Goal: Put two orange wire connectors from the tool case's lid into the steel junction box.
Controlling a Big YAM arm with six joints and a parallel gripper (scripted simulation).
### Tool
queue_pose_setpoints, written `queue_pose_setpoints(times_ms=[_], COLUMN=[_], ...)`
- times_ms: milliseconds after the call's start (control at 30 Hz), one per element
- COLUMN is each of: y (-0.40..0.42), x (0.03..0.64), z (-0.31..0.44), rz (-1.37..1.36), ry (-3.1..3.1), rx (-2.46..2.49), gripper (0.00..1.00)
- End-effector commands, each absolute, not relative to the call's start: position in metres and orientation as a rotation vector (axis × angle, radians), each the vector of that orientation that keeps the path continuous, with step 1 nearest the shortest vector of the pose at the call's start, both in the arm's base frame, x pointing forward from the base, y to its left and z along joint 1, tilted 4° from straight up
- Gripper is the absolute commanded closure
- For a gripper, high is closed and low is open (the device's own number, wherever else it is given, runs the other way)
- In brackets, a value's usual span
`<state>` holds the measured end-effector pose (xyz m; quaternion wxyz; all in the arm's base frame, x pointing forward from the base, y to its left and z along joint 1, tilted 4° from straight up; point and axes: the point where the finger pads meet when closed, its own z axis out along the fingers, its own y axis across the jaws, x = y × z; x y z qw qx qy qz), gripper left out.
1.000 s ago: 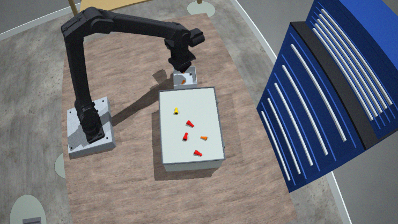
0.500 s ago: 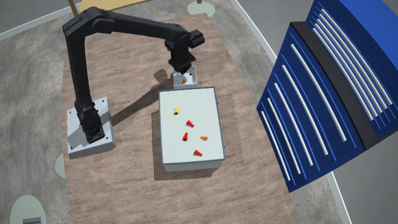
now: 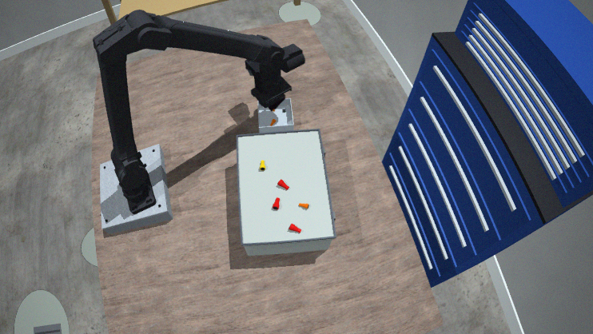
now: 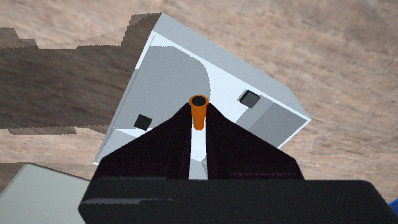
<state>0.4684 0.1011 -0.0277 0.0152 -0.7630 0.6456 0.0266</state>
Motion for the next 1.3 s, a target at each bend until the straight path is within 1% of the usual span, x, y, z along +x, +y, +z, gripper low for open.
queue_pose_setpoints(times_ms=[0,767,1267], y=[0.107,0.108,0.108], x=[0.475,0.475,0.465], z=[-0.040,-0.040,-0.063], rz=[0.088,0.088,0.106], ry=[2.013,2.013,2.021], rx=[-2.370,-2.369,-2.380], gripper=[0.94,0.94,0.94])
